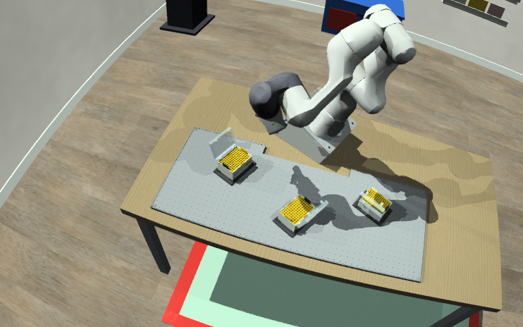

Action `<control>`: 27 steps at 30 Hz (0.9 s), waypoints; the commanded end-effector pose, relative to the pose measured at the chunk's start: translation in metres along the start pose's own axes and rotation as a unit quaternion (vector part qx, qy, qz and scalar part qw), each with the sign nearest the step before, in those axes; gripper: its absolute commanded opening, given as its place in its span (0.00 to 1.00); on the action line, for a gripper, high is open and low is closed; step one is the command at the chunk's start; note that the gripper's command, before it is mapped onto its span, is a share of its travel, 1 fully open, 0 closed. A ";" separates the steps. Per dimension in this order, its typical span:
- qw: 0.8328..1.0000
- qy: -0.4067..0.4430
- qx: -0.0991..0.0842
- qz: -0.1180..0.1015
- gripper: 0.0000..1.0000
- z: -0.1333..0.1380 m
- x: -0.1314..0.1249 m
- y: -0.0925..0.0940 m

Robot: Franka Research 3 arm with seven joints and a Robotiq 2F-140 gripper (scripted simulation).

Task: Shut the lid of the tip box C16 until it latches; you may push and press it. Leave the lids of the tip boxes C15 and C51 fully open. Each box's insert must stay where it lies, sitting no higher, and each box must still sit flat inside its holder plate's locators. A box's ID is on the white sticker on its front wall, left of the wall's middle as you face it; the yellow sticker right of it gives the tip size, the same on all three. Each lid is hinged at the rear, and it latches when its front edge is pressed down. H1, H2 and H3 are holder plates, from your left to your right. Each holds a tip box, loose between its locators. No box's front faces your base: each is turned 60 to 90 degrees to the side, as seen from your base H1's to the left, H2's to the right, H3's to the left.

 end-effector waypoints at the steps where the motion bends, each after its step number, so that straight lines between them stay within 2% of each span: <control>1: 1.000 -0.004 0.000 0.000 0.00 0.000 -0.002 0.001; 15: 1.000 -0.004 0.000 0.000 0.00 0.000 -0.002 0.001; 21: 0.995 -0.048 -0.009 0.089 0.00 0.030 -0.003 0.005; 27: 0.980 -0.091 -0.018 0.177 0.00 0.059 -0.005 0.008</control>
Point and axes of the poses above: the point where the finger pads meet when closed, its own y axis back along the fingers, its own z axis across the jaws, x = y × z, the point moved 1 cm from there along y, back along the fingers, and after that the axes turned 13 degrees about y, right-handed, at the moved point
